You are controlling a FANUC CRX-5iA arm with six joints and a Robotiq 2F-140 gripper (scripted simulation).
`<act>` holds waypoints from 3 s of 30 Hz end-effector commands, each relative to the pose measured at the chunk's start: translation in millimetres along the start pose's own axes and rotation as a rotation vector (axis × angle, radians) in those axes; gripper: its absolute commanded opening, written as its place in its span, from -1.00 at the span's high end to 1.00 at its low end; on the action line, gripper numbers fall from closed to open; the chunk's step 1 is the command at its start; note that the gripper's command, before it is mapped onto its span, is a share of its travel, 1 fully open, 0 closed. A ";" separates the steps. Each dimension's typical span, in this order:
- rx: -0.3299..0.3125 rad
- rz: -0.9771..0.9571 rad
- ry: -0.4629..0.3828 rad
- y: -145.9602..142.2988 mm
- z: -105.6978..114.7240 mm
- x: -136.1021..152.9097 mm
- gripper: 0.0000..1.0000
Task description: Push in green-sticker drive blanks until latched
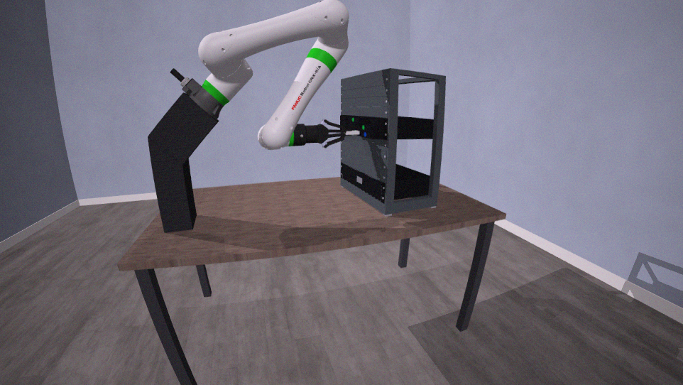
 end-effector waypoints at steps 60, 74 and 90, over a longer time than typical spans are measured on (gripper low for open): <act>0.000 0.000 0.000 0.1 -18.7 0.1 1.00; 0.000 0.000 0.000 0.1 -21.5 0.1 1.00; 0.000 0.000 0.000 0.1 -22.6 0.1 1.00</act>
Point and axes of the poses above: the point where the finger pads meet when closed, its own z axis back along the fingers, its own y axis across the jaws, x = y × z, the point moved 9 cm from there along z, back along the fingers, and after that the axes turned 8 degrees about -z, right-handed, at the moved point
